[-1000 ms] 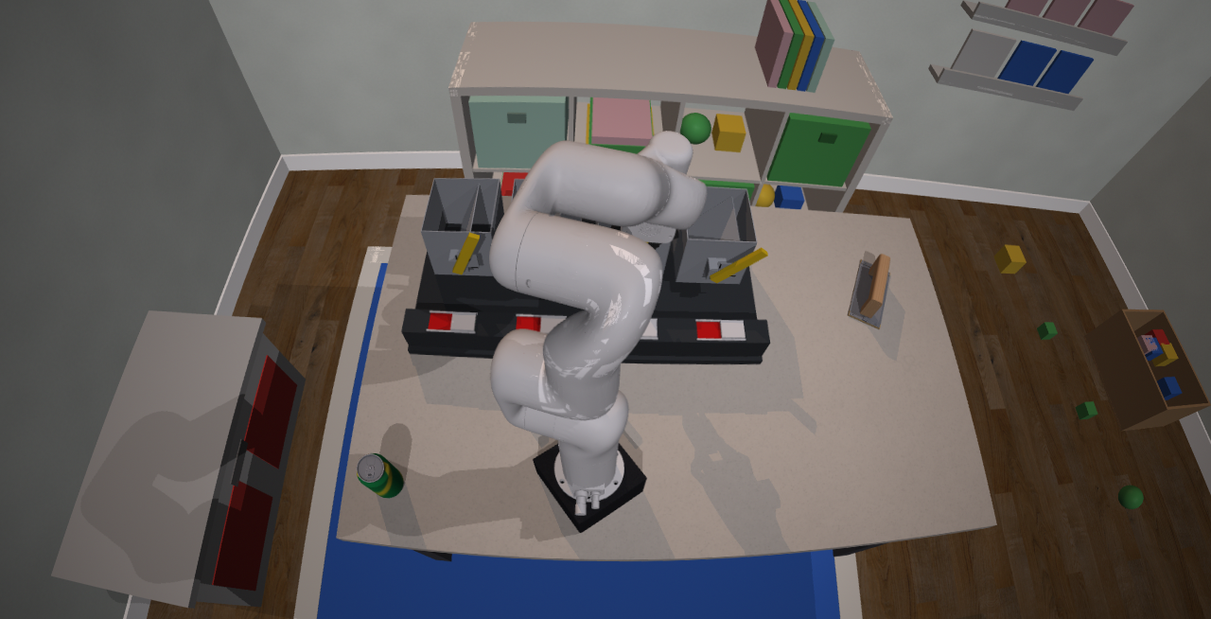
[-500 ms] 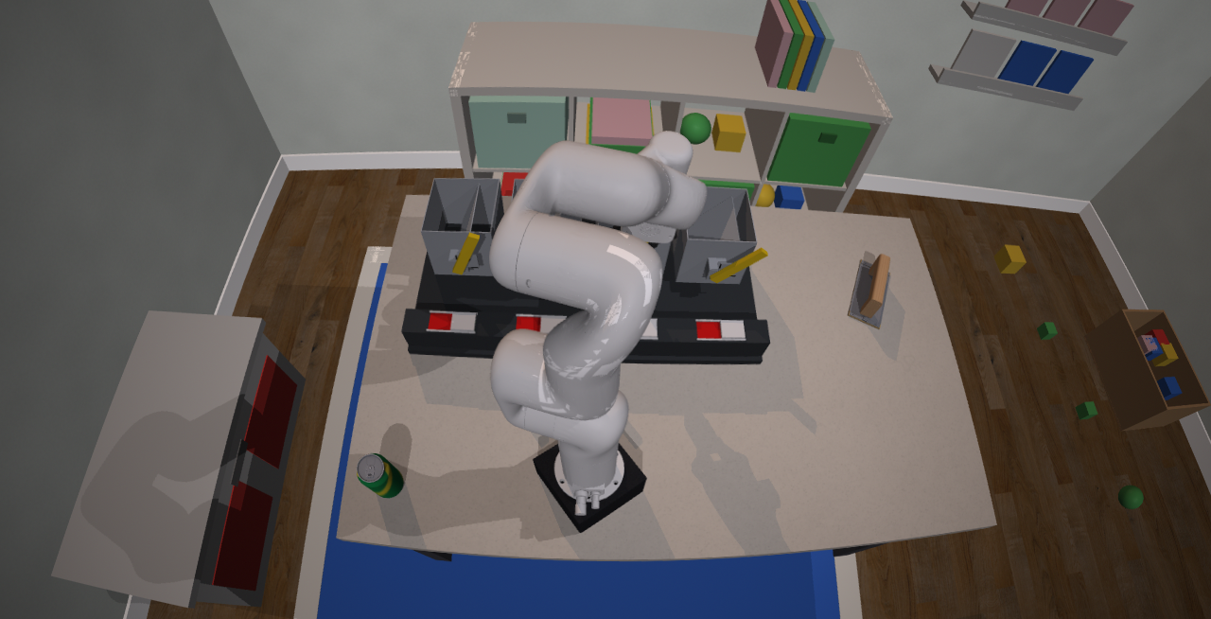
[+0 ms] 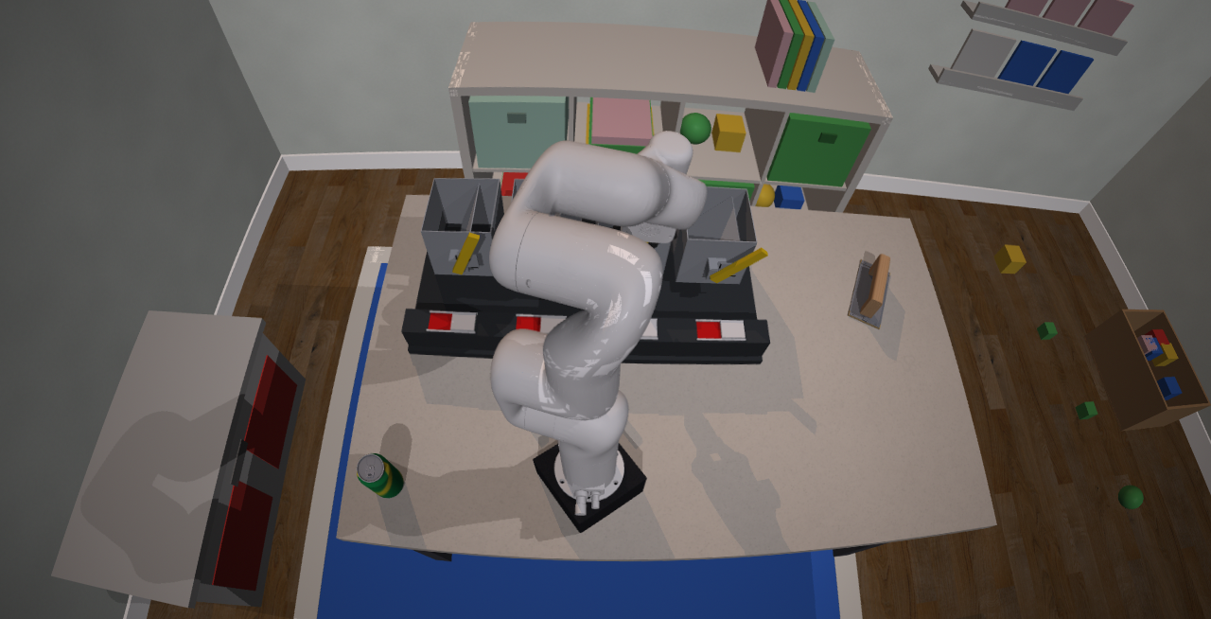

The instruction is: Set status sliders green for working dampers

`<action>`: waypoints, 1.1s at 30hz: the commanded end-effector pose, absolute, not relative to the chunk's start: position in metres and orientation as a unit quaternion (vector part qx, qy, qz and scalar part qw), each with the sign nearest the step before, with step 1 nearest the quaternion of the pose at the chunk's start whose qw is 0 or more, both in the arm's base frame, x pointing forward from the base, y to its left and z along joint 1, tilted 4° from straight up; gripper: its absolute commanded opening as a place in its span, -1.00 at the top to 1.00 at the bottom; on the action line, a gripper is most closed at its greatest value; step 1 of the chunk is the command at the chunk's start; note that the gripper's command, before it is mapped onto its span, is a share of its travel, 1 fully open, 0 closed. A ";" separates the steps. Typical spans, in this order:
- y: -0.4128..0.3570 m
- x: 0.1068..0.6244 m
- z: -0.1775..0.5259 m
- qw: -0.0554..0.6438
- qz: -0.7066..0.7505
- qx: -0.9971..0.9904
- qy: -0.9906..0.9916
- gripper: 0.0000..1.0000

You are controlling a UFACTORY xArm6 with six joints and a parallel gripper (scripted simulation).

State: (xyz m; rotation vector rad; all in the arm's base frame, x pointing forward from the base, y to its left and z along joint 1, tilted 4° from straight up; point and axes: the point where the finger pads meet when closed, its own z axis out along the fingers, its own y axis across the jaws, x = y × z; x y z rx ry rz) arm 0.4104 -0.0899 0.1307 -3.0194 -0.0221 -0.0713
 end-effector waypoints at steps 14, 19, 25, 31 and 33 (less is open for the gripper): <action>-0.090 0.412 0.132 0.061 -0.026 -0.998 -0.007 0.62; -0.091 0.412 0.132 0.062 -0.026 -0.998 -0.007 0.62; -0.092 0.412 0.132 0.067 -0.025 -0.997 -0.008 0.62; -0.092 0.412 0.132 0.071 -0.025 -0.997 -0.008 0.62; -0.093 0.412 0.132 0.073 -0.025 -0.997 -0.008 0.62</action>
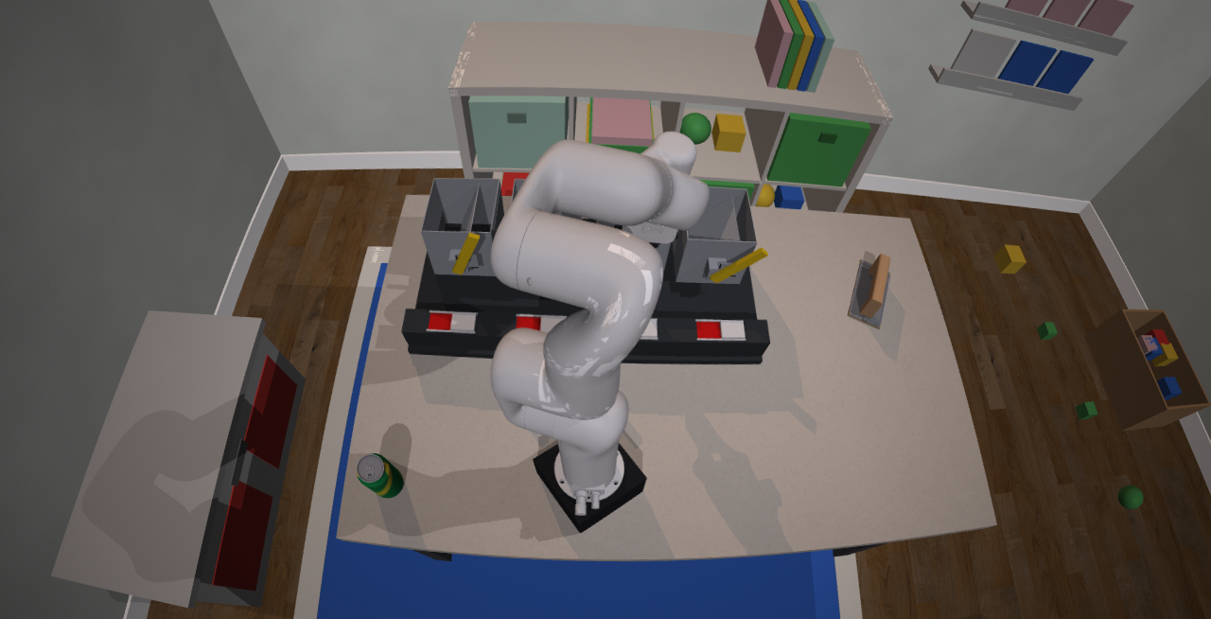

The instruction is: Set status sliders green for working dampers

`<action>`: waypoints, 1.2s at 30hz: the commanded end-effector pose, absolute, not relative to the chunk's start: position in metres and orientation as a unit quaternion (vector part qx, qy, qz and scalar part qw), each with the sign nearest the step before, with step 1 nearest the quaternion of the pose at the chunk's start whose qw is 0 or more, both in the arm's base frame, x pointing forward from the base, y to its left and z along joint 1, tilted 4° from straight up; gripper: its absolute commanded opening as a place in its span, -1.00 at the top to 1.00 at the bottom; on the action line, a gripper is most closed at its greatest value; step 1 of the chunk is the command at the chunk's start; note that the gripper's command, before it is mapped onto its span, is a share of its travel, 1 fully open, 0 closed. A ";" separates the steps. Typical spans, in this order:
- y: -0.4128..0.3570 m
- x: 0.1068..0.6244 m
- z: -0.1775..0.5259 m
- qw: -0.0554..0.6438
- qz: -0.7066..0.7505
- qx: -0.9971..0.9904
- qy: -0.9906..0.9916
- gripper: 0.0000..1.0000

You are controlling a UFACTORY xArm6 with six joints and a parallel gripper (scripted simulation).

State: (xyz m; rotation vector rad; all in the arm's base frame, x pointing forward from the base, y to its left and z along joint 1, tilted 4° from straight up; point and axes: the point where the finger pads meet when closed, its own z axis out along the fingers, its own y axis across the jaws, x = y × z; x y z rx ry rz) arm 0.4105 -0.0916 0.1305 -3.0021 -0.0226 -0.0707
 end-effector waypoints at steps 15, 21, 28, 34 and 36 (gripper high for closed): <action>-0.098 0.412 0.131 0.099 -0.025 -0.995 -0.008 0.62; -0.101 0.412 0.130 0.115 -0.025 -0.993 -0.009 0.62; -0.104 0.412 0.129 0.132 -0.025 -0.991 -0.009 0.62; -0.109 0.412 0.128 0.154 -0.025 -0.988 -0.010 0.62; -0.110 0.412 0.128 0.162 -0.025 -0.986 -0.010 0.62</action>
